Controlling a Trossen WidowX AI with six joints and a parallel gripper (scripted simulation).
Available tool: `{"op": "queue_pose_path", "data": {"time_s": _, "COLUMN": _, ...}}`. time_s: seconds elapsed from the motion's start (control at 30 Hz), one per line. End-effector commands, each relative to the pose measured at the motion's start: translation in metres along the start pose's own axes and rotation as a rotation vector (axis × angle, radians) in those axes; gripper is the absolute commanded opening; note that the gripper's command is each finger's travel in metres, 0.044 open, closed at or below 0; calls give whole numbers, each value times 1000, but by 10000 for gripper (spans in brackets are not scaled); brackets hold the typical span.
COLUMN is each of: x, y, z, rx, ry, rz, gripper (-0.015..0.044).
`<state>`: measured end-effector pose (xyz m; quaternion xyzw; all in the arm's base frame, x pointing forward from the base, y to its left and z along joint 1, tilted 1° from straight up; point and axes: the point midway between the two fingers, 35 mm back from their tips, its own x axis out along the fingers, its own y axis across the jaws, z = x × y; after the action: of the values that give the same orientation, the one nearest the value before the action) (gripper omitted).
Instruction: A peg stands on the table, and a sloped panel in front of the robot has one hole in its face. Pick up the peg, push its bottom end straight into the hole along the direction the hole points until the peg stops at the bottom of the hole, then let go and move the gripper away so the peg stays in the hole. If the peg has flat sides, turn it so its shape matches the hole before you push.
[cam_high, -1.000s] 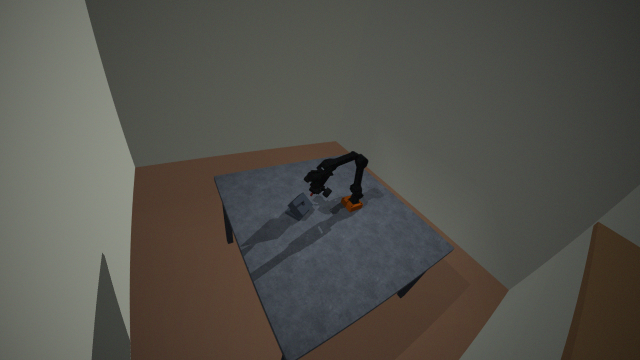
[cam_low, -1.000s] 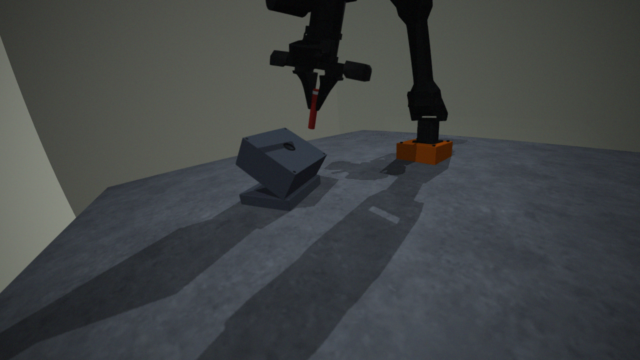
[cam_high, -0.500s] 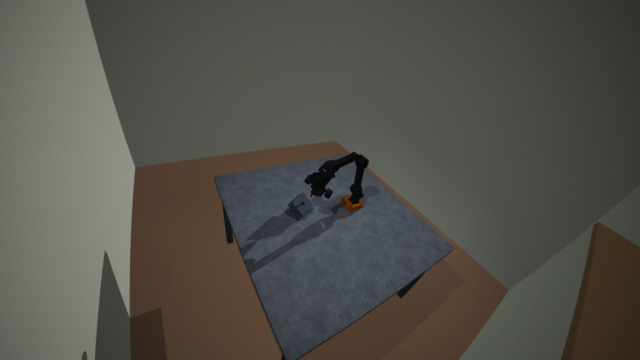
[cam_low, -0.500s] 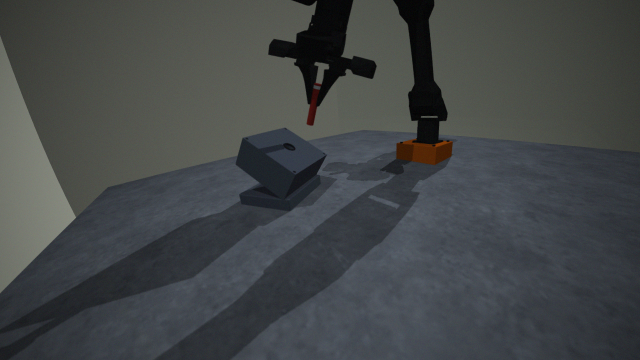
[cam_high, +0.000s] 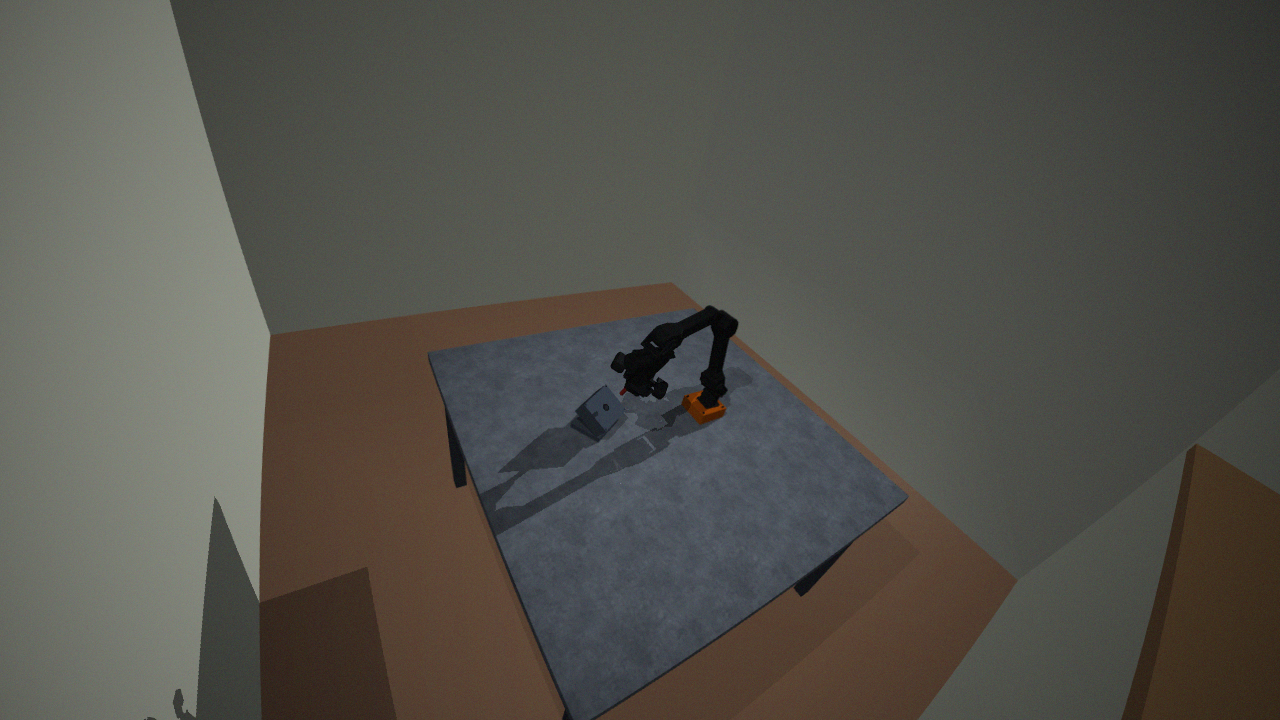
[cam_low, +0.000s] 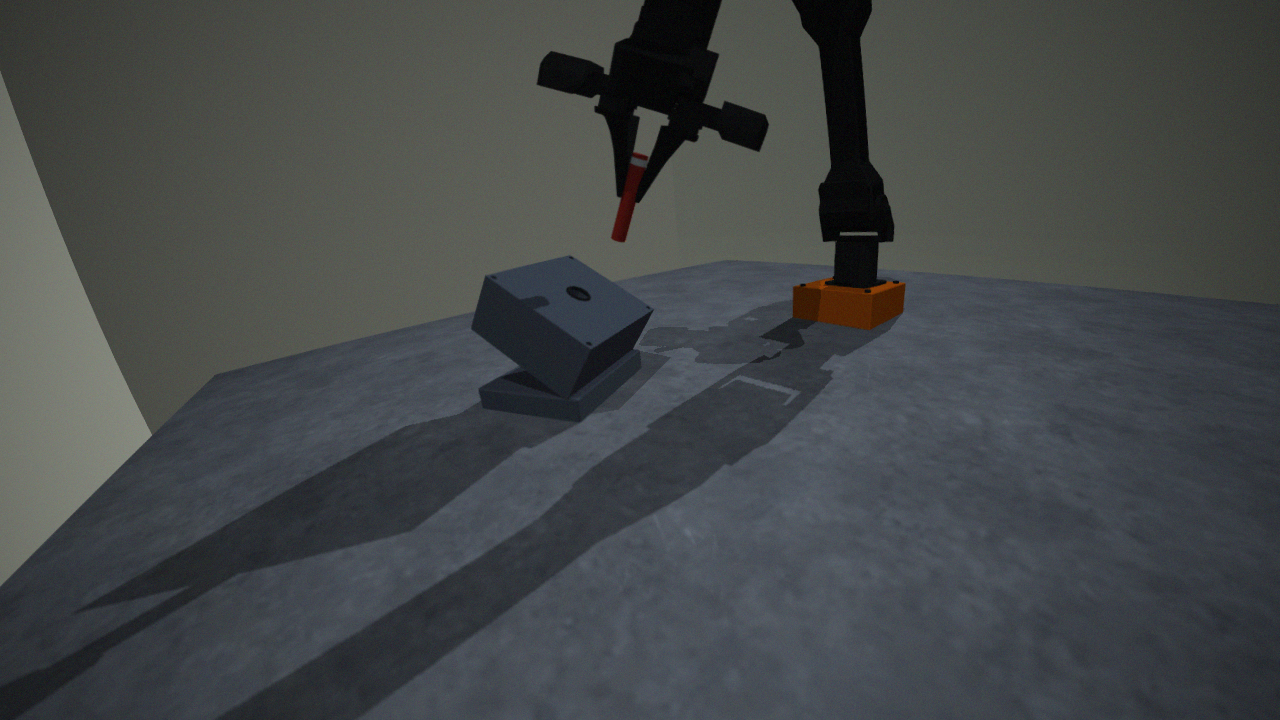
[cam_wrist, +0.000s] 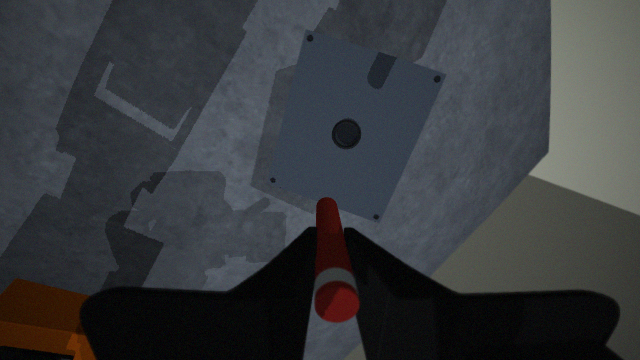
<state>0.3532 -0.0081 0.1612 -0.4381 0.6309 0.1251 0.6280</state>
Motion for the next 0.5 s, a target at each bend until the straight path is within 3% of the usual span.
{"op": "queue_pose_path", "data": {"time_s": 0.0, "x": -6, "y": -3, "z": 4, "rx": -23, "ry": -5, "rz": -26, "gripper": 0}}
{"op": "queue_pose_path", "data": {"time_s": 0.47, "x": -21, "y": 2, "z": 20, "rx": -122, "ry": -10, "rz": -85, "gripper": 0}}
